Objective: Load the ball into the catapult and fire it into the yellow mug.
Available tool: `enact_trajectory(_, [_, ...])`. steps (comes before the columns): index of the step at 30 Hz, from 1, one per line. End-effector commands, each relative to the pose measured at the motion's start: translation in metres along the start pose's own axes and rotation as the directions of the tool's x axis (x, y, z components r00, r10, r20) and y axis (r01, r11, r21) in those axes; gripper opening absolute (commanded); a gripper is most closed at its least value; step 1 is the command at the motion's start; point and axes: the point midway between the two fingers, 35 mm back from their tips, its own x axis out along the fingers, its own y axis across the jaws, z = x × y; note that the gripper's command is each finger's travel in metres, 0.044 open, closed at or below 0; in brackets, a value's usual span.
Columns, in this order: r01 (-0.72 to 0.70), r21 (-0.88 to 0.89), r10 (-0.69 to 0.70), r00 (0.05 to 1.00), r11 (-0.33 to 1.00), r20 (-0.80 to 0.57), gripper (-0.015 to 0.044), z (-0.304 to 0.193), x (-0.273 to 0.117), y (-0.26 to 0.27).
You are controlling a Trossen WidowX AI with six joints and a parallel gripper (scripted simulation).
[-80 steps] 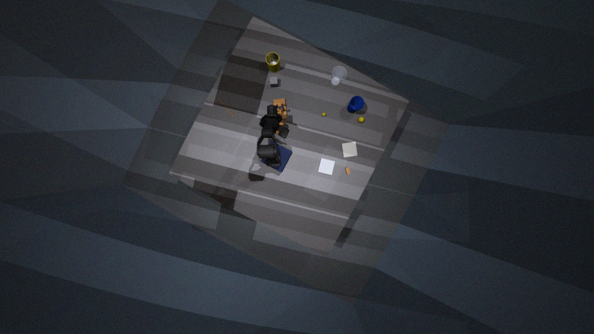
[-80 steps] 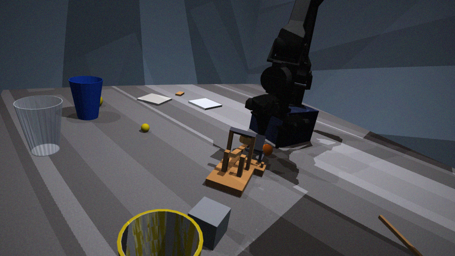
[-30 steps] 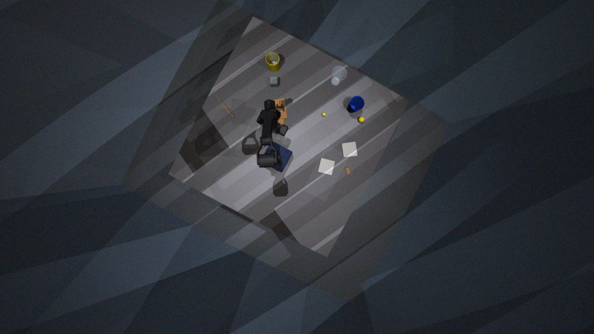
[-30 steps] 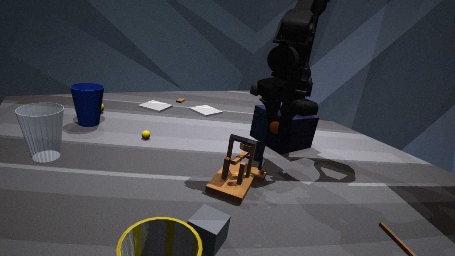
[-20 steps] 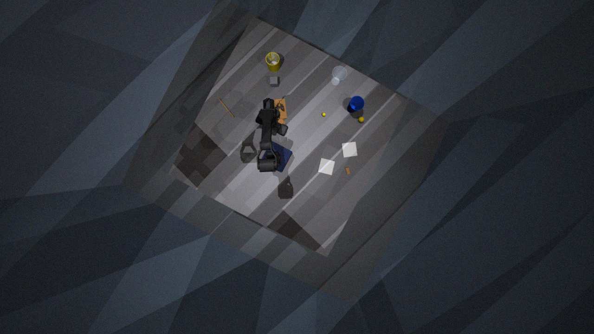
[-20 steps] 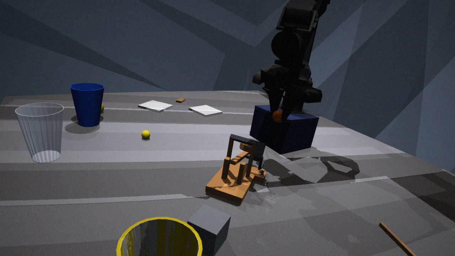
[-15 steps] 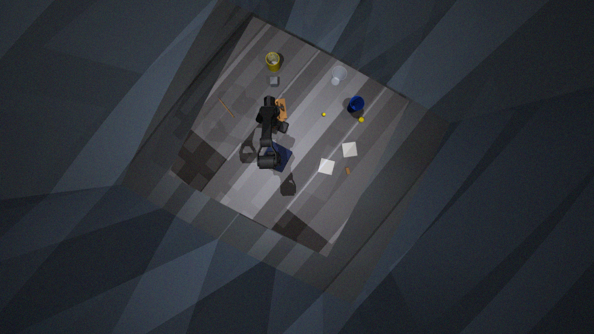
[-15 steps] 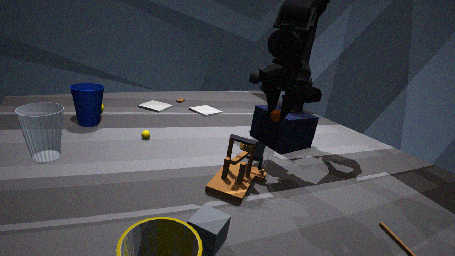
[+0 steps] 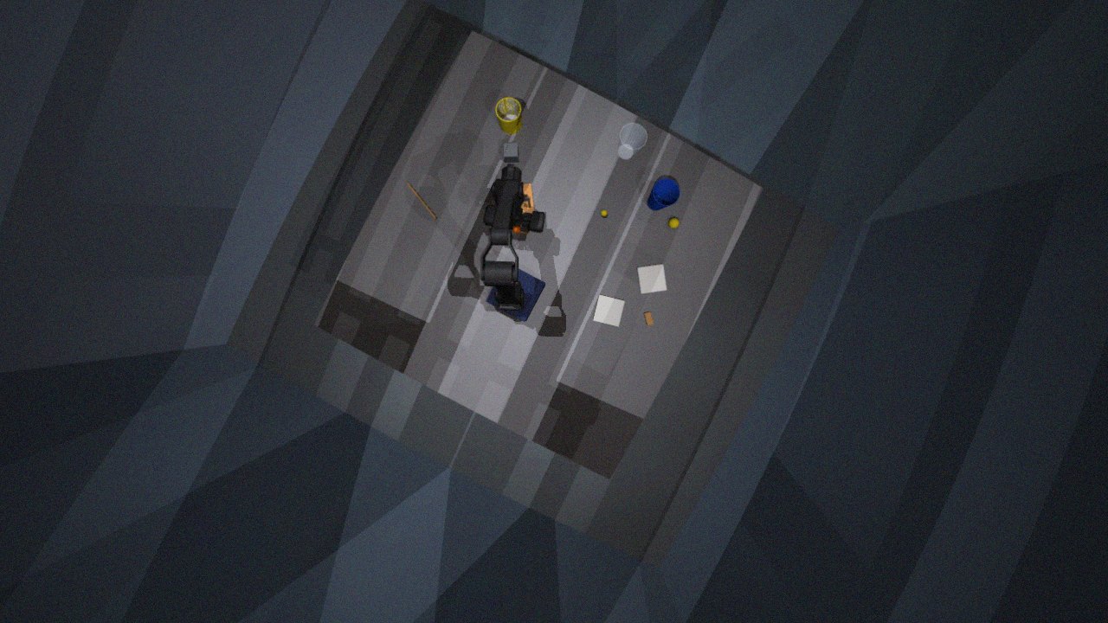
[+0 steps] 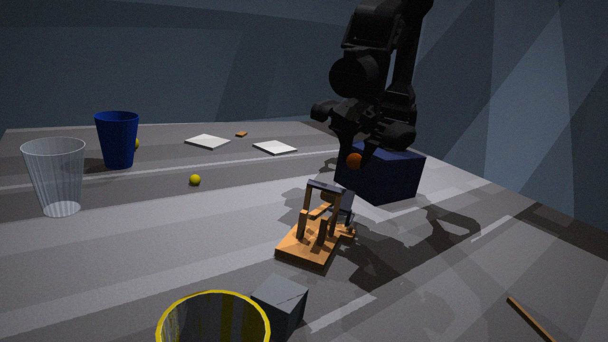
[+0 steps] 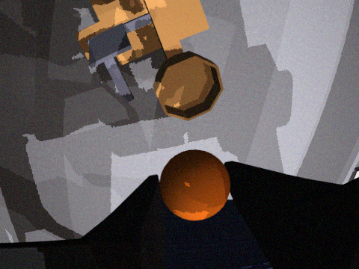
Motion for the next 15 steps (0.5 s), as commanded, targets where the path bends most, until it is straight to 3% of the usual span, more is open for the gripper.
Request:
enact_trajectory(1, [0.013, -0.073, -0.017, 0.999, 0.997, -0.047, 0.0000, 0.009, 0.006, -0.005])
enact_trajectory(15, [-0.004, -0.268, -0.039, 0.987, 0.963, -0.157, 0.0000, 0.030, 0.020, -0.017])
